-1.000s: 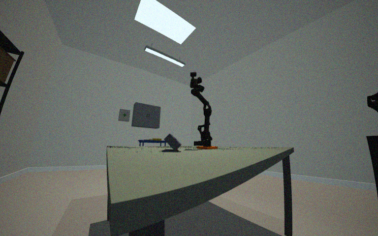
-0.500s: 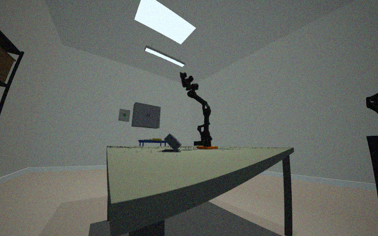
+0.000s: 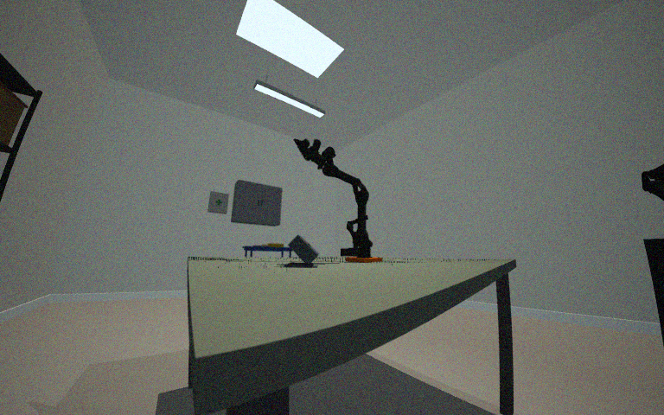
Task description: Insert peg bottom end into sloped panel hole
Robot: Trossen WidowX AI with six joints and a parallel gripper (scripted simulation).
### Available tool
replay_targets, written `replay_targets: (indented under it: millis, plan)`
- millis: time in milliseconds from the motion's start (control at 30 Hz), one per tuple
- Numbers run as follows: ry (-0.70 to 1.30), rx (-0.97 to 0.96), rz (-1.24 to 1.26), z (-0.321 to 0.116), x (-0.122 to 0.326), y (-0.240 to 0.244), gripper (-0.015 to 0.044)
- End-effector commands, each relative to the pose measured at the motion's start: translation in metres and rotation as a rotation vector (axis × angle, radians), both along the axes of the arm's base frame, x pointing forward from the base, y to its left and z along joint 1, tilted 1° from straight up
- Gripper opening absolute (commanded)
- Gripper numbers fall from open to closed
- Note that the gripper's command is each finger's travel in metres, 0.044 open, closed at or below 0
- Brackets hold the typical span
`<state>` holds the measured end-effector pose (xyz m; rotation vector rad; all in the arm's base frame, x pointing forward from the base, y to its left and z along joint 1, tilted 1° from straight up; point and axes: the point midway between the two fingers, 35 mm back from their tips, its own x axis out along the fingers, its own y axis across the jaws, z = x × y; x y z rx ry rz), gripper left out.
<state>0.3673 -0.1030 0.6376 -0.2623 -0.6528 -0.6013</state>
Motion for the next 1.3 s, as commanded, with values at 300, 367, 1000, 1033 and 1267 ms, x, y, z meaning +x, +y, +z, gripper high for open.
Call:
replay_targets:
  millis: [300,367,1000,1033,1267]
  plan:
    - [0.35,0.106,0.045,-0.094,0.06,-0.029,0.044]
    - [0.41,0.128,0.05,-0.111,0.067,-0.033,0.044]
    - [0.965,0.421,0.083,-0.288,0.084,-0.065,0.044]
    - [0.993,0.441,0.084,-0.298,0.082,-0.066,0.044]
    - [1.184,0.587,0.085,-0.359,0.064,-0.071,0.044]
